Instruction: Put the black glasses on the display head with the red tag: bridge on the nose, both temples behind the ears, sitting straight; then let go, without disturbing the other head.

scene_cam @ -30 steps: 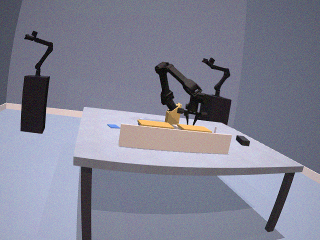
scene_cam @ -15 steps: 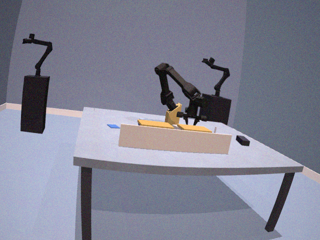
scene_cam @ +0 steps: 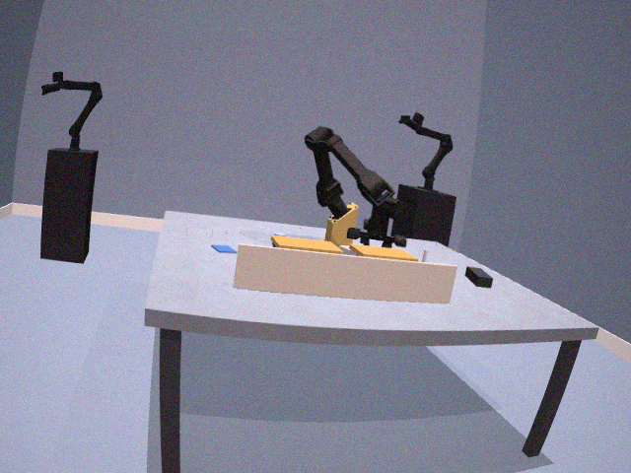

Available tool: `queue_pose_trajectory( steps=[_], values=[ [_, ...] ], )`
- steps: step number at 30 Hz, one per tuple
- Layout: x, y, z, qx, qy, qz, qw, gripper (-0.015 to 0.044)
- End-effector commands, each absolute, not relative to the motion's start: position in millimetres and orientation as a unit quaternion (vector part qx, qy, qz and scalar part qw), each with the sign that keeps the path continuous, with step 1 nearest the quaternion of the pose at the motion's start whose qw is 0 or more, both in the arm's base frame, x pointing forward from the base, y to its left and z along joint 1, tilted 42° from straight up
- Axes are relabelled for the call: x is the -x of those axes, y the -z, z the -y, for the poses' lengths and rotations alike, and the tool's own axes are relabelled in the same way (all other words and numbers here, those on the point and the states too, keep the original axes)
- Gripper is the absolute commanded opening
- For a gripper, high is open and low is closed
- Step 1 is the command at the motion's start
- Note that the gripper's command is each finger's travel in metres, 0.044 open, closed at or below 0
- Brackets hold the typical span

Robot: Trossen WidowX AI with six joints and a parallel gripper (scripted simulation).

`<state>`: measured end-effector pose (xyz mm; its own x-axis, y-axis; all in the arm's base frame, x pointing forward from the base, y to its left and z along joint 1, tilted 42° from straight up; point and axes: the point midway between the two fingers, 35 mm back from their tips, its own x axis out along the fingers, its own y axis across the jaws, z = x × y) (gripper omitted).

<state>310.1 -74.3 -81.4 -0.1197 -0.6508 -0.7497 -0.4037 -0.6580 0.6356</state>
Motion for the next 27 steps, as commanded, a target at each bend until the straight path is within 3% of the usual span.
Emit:
queue_pose_trajectory(
  steps=[1,8,10,23,27],
  values=[
    [-306.3,89.7,80.0,-0.652,0.635,0.401,0.104,0.014],
    [-306.0,90.4,80.7,-0.652,0.635,0.401,0.104,0.014],
    [-307.5,87.4,79.3,-0.655,0.633,0.402,0.099,0.0088],
    [-307.5,87.4,79.3,-0.655,0.633,0.402,0.099,0.0001],
    [-307.5,87.4,79.3,-0.655,0.633,0.402,0.099,0.0]
  ],
)
